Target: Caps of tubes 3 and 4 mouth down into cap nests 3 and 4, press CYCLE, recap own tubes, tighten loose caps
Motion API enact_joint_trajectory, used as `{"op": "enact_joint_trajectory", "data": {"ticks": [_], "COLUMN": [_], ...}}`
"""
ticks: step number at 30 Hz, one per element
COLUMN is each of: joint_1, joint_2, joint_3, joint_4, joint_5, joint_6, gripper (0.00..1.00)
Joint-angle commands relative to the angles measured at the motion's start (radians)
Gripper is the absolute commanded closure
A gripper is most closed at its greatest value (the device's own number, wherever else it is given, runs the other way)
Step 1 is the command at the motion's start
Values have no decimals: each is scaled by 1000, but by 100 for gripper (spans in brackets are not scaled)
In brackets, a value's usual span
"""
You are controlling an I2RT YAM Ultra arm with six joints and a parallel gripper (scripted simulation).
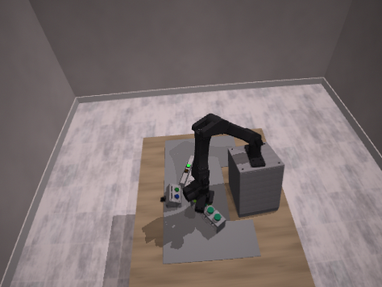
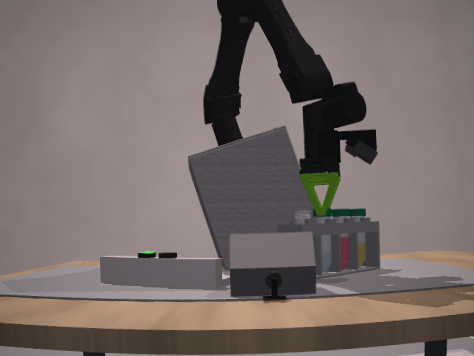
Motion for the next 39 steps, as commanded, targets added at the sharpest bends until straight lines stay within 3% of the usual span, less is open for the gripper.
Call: {"op": "enact_joint_trajectory", "data": {"ticks": [1,4,5,19,34,36,39], "joint_1": [2,1,1,1,1,1,1], "joint_2": [-11,-11,-11,-11,-9,-9,-9], "joint_3": [3,3,3,3,3,3,3], "joint_4": [1,1,1,1,3,3,3], "joint_5": [0,0,0,0,0,0,0], "joint_6": [-58,-58,-58,-58,691,691,841], "gripper": [51,51,100,100,100,100,100]}}
